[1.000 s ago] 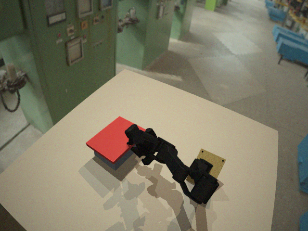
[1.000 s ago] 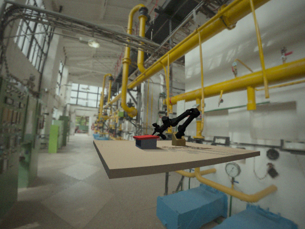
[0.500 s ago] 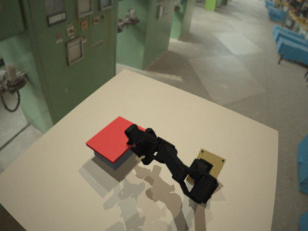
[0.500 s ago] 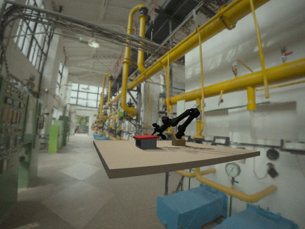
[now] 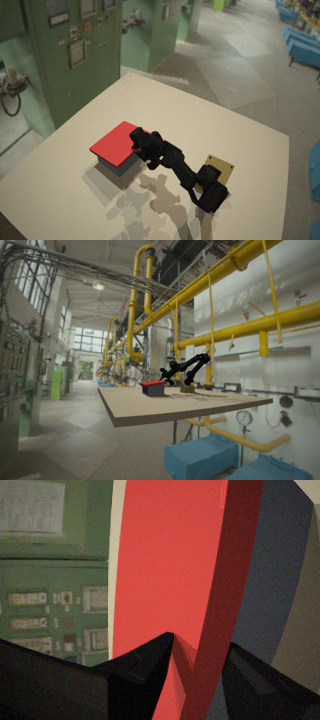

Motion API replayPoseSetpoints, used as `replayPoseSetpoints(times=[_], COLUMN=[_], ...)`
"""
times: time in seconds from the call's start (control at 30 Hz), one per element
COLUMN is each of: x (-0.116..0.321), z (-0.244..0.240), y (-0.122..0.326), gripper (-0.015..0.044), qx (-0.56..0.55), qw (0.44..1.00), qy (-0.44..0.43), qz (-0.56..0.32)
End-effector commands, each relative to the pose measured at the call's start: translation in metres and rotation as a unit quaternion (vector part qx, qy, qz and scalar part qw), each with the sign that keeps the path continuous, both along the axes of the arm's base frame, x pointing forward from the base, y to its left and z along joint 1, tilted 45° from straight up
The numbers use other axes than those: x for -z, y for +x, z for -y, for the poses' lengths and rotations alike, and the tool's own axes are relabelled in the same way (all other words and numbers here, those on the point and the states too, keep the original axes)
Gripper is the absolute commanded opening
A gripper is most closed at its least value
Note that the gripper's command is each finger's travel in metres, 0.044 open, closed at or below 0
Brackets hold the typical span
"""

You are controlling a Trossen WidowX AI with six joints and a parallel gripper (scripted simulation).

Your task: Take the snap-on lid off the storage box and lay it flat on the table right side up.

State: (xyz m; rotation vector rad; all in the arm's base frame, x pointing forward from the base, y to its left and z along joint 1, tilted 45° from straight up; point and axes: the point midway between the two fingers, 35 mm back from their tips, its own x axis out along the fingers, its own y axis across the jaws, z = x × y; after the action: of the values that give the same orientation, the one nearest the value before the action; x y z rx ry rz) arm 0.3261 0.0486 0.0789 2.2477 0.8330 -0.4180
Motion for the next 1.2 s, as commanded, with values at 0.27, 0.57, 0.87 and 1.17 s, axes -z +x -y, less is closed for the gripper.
replayPoseSetpoints(times=[0.27,0.57,0.87,1.17], x=[-0.011,-0.020,-0.027,-0.035], z=[0.011,0.019,0.028,0.036], y=[0.004,0.009,0.015,0.023], gripper=[0.0000,0.0000,0.0000,0.0000], qx=[-0.001,-0.001,-0.001,-0.001], qw=[1.000,1.000,1.000,1.000], qy=[0.000,0.000,-0.001,-0.001], qz=[0.001,0.001,0.001,0.002])
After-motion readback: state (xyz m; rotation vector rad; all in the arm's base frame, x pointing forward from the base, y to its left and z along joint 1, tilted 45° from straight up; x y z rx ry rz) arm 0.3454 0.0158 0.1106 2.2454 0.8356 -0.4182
